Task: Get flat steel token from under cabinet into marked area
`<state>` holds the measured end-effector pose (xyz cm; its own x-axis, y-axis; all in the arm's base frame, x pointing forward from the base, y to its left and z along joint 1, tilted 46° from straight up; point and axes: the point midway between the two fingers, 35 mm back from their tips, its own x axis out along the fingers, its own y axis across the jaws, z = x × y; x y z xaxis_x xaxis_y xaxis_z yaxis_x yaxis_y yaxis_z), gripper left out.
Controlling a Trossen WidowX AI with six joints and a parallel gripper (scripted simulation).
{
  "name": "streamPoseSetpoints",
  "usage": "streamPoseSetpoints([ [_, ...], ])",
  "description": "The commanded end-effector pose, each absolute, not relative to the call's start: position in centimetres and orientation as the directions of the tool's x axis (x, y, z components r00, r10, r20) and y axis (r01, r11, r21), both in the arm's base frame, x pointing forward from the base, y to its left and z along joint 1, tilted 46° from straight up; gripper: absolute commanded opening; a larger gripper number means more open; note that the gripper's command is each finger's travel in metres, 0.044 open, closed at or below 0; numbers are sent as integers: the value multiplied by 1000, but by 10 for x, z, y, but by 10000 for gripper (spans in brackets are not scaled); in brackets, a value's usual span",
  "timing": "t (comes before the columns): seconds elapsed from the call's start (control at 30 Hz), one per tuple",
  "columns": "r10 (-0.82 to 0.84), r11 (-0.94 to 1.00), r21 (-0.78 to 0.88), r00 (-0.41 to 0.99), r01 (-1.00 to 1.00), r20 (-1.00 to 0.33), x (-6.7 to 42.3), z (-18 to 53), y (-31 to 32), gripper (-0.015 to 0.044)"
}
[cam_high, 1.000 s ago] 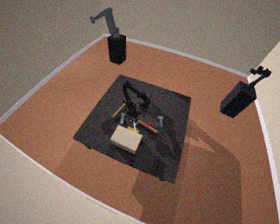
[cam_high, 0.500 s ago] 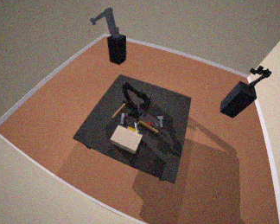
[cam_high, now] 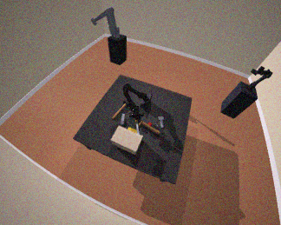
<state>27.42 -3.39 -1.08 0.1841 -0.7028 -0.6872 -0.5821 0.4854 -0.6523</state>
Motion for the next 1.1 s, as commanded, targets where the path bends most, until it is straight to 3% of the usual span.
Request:
streamPoseSetpoints([
  [0.0, -699, 482, -648, 186, -590, -690, 275, -16, -28, 0],
  [1.07, -698, 483, -647, 186, -590, -691, 265, -43, -3, 0],
])
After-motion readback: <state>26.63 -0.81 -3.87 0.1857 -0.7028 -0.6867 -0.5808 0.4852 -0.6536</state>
